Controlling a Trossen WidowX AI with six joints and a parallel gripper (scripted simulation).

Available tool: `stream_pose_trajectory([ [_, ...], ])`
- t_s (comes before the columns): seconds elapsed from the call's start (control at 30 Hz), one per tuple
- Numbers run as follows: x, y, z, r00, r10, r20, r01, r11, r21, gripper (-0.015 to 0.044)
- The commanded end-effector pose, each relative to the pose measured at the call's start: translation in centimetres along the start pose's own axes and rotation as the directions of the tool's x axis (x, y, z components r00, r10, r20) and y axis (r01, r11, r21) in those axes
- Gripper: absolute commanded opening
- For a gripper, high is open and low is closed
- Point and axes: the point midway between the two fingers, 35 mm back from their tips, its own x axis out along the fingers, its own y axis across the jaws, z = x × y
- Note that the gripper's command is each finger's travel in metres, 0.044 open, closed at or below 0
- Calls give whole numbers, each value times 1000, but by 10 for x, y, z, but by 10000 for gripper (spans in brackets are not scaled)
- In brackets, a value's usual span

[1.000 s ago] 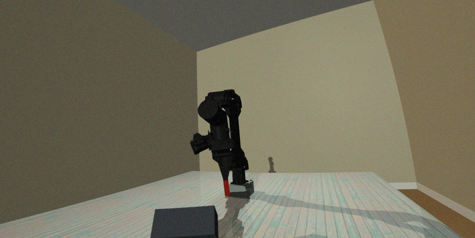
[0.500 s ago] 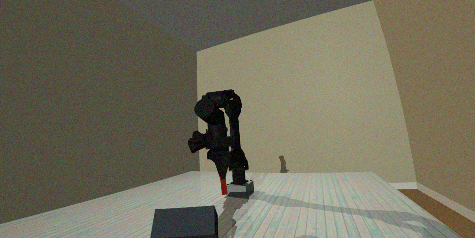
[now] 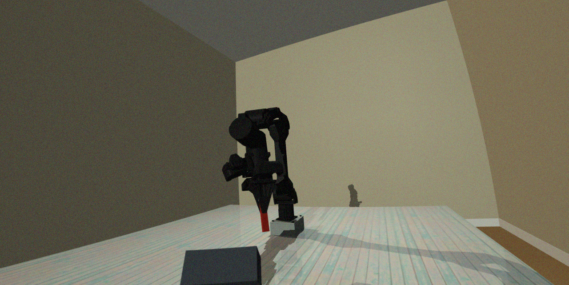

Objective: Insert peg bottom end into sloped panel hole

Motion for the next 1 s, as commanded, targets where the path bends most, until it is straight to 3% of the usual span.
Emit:
stream_pose_trajectory([
  [0.0,-1,0,2,1000,12,1,-12,999,-37,0],
  [0.97,-10,-4,16,998,65,24,-56,958,-280,0],
])
